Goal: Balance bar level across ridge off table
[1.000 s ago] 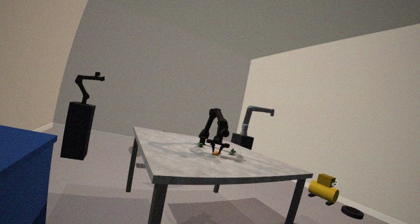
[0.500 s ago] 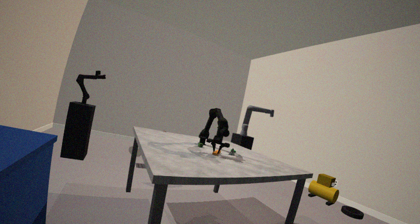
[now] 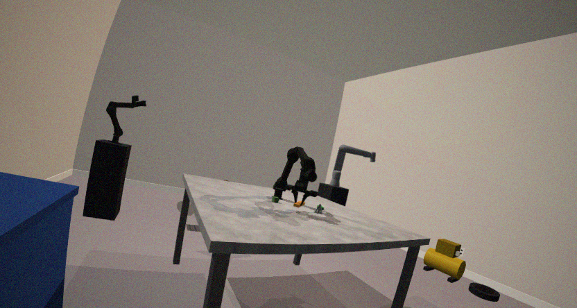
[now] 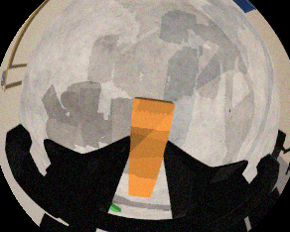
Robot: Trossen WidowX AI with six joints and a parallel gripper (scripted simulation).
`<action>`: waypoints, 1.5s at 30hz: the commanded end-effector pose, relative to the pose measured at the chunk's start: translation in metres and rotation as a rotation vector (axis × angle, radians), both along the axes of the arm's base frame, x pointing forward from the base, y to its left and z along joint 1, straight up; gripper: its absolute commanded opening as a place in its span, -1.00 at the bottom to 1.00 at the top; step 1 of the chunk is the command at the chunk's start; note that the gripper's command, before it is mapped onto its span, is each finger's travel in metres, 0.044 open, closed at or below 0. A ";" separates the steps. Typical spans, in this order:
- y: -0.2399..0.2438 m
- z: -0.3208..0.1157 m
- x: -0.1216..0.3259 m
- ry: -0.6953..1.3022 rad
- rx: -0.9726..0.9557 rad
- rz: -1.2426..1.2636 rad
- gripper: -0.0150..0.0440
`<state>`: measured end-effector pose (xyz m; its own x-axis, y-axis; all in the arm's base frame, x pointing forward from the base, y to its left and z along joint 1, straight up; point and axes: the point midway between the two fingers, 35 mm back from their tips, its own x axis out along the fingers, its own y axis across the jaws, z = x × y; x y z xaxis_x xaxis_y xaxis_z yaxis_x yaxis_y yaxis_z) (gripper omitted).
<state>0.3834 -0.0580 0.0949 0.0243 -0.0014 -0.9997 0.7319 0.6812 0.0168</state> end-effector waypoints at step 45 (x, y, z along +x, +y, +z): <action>0.081 0.067 -0.008 -0.010 0.024 -0.701 -0.49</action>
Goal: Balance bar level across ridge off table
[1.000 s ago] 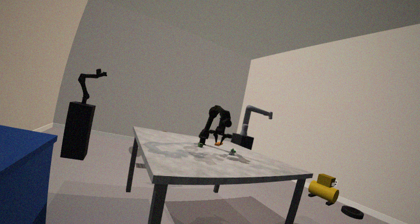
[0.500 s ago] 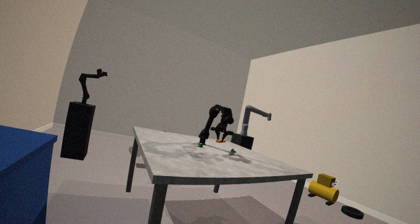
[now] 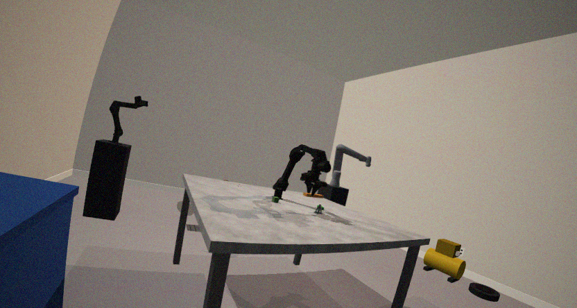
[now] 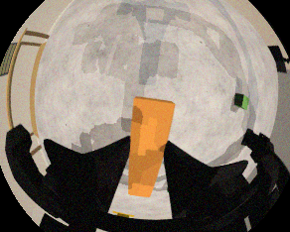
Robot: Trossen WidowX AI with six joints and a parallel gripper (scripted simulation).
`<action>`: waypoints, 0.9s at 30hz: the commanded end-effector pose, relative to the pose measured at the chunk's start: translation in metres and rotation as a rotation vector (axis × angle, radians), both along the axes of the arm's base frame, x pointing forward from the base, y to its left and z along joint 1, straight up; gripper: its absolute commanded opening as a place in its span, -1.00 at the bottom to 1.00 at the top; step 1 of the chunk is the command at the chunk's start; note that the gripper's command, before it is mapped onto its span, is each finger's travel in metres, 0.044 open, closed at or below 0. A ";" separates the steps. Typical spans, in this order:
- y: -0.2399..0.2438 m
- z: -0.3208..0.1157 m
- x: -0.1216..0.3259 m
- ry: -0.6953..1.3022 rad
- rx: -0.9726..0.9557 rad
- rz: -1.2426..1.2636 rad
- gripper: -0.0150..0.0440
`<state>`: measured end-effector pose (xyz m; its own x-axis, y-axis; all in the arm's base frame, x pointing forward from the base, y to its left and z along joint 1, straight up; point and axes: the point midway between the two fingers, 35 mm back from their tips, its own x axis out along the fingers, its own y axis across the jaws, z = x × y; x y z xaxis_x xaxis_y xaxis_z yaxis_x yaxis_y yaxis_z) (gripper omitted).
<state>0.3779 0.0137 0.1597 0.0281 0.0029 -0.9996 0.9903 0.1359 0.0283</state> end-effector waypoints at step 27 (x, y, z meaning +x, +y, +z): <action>0.098 0.002 -0.053 0.004 0.033 -0.884 -0.49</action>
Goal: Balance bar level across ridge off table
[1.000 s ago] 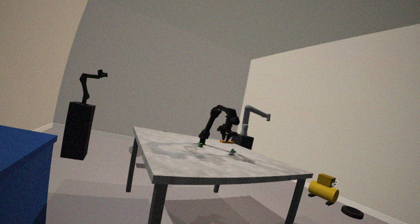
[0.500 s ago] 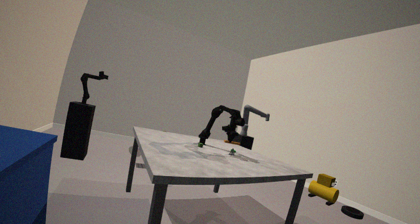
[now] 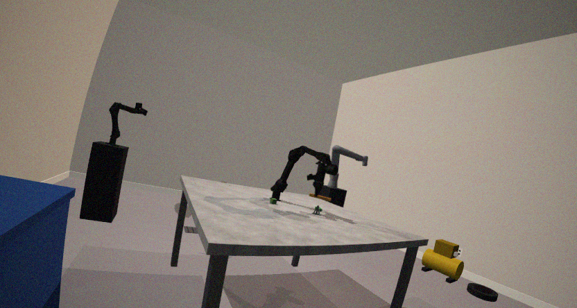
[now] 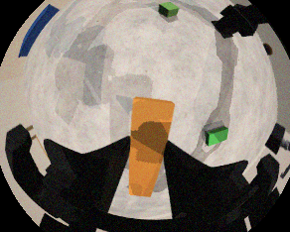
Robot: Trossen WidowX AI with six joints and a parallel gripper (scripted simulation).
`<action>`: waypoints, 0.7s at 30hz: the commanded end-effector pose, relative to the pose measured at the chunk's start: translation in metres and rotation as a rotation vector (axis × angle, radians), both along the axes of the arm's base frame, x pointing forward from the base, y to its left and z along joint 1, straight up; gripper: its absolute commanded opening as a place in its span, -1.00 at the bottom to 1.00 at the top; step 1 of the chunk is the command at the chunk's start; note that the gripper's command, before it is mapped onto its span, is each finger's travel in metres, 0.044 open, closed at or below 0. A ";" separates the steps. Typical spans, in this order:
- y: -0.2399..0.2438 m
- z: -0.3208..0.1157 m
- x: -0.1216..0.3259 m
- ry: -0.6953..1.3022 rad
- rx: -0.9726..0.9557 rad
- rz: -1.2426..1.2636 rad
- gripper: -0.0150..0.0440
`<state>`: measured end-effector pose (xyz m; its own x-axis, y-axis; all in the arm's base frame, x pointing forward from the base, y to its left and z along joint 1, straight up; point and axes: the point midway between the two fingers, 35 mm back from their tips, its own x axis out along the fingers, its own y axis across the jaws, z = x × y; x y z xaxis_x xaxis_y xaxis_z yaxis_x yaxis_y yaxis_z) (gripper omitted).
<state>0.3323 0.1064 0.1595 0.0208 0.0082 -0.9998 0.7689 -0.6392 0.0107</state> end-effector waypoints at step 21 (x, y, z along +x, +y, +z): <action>0.010 -0.023 -0.010 -0.009 0.004 -0.067 -0.49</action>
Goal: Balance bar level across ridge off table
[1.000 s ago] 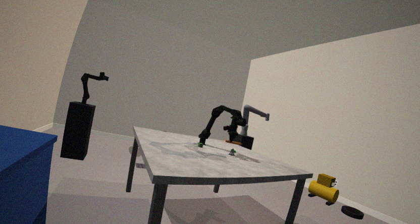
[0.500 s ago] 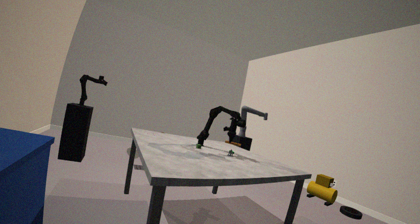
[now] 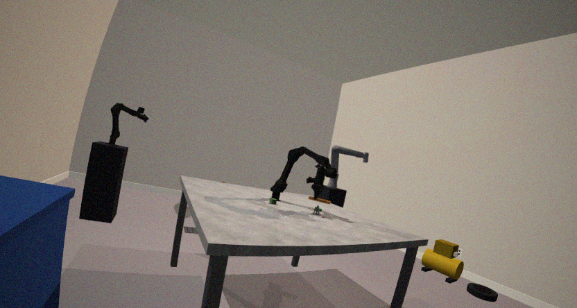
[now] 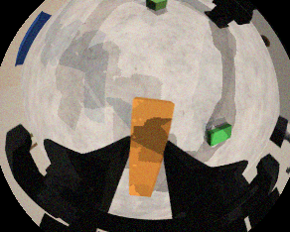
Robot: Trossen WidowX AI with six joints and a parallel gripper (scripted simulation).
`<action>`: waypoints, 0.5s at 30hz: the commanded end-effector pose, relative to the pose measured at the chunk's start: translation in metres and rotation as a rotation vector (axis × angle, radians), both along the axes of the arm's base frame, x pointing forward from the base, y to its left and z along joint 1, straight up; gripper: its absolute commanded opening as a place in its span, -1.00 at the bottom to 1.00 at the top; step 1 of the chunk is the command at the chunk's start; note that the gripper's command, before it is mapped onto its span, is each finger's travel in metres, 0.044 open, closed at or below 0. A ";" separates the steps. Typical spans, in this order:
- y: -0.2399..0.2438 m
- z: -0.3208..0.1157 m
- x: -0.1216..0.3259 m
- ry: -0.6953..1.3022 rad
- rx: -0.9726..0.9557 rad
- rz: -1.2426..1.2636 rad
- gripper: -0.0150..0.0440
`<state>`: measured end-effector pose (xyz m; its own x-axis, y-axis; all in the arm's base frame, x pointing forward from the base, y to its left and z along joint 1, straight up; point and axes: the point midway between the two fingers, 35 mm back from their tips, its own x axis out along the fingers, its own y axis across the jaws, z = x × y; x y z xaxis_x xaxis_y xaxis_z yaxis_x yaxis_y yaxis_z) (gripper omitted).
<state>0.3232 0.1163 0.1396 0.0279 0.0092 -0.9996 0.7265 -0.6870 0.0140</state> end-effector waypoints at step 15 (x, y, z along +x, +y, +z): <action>0.001 -0.021 -0.002 -0.002 0.002 -0.004 -0.49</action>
